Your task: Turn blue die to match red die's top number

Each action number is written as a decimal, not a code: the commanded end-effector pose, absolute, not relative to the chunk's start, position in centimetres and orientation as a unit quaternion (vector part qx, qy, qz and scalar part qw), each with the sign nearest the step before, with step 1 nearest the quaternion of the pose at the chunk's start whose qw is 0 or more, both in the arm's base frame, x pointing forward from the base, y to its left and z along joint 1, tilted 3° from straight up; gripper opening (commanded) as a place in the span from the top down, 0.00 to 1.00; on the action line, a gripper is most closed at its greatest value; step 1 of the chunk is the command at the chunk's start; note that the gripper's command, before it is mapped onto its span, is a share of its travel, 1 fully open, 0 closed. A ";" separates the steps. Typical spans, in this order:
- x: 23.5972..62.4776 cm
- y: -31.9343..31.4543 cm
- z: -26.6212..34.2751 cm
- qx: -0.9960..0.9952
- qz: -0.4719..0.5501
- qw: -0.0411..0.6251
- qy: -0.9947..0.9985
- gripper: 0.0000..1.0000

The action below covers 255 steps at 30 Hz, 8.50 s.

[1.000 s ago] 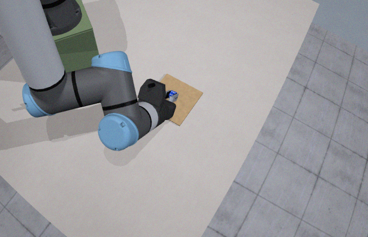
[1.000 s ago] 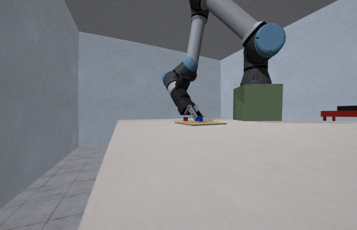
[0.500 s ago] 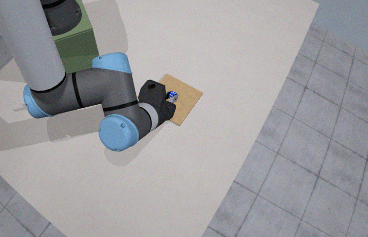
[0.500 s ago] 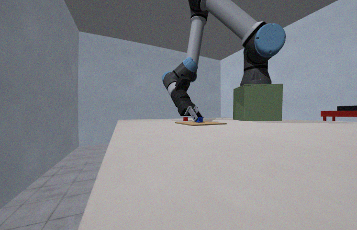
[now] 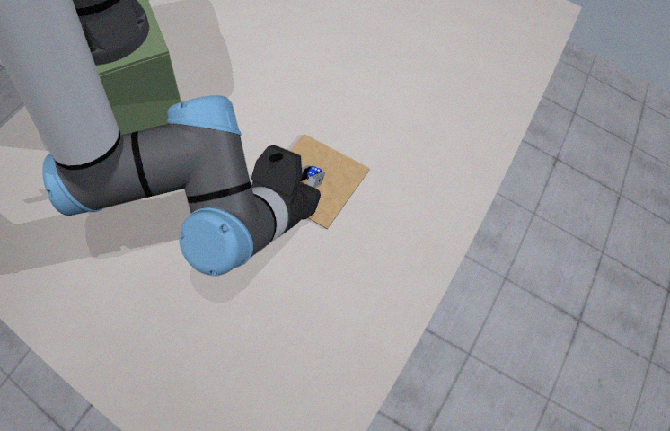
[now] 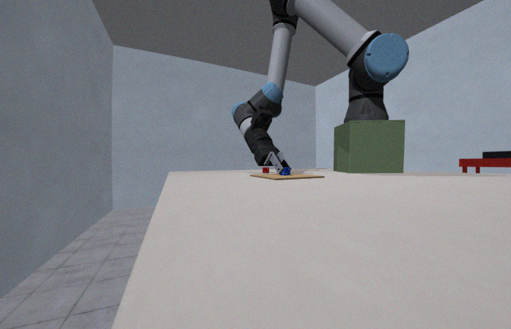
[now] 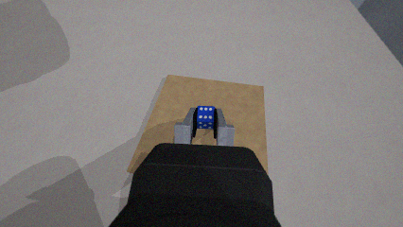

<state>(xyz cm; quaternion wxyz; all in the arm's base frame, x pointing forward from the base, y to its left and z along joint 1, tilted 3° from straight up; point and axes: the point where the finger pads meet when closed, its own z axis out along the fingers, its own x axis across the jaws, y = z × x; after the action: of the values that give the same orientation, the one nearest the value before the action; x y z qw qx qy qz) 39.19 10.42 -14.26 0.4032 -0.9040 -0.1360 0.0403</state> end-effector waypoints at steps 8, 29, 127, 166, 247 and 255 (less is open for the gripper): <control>39.2 10.4 -14.2 -0.904 0.040 0.403 -0.136 0.60; 39.2 10.4 -14.2 -0.904 0.040 0.403 -0.136 0.60; 38.9 10.3 -7.2 -0.939 0.030 0.313 -0.141 0.00; 38.7 10.8 -7.0 -0.980 0.003 0.136 -0.143 0.00; 38.5 10.6 3.1 -0.990 -0.015 0.026 -0.141 0.00; 38.5 10.6 3.1 -0.990 -0.015 0.026 -0.141 0.00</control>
<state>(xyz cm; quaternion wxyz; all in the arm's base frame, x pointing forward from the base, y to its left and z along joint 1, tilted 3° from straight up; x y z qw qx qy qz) 38.45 10.60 3.05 0.0265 -0.9895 -0.1410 -0.0147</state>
